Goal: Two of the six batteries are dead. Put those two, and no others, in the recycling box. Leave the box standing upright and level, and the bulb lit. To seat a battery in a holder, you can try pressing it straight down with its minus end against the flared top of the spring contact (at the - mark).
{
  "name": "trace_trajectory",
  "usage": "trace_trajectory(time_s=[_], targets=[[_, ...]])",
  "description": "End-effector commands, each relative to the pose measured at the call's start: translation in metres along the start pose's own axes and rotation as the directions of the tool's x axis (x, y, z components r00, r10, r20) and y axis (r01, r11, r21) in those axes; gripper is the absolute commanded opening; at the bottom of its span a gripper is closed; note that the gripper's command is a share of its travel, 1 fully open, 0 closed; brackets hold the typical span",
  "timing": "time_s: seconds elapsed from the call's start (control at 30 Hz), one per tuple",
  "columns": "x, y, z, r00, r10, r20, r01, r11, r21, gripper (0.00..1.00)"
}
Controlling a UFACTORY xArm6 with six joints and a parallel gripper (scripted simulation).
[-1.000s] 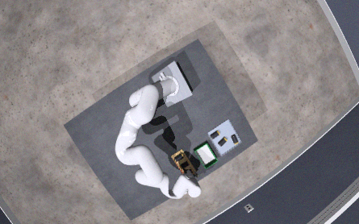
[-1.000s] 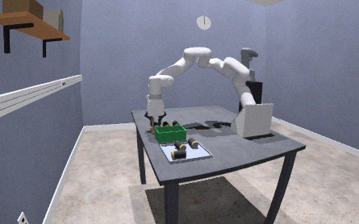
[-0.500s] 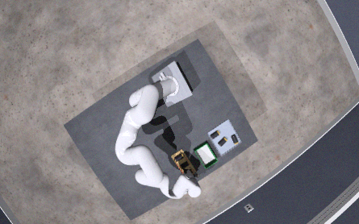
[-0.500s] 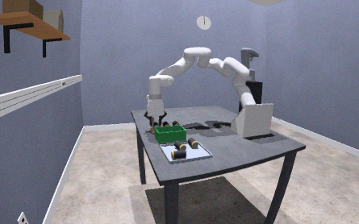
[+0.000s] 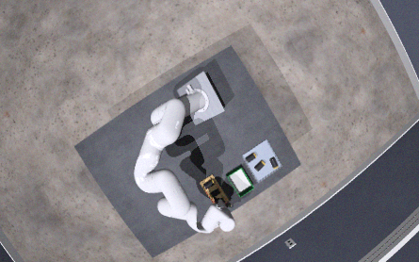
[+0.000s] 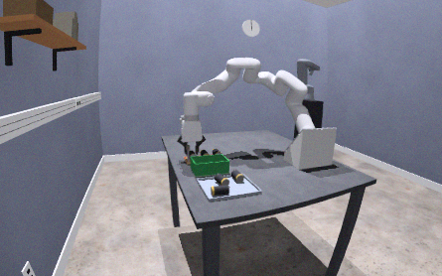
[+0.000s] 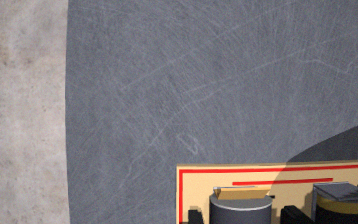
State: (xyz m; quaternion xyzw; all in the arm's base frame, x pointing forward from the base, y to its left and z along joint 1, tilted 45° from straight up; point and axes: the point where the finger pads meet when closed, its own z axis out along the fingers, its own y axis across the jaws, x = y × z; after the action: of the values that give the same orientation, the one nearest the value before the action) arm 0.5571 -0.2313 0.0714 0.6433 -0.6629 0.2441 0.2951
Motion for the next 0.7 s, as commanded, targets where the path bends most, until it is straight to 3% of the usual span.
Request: trace_trajectory(time_s=[0.0,0.67], targets=[[0.001,-0.002,-0.015,1.0,0.001,0.0,-0.001,1.0,0.005,0.51],[0.001,-0.001,-0.091,1.0,0.001,0.0,-0.001,1.0,0.005,0.51]])
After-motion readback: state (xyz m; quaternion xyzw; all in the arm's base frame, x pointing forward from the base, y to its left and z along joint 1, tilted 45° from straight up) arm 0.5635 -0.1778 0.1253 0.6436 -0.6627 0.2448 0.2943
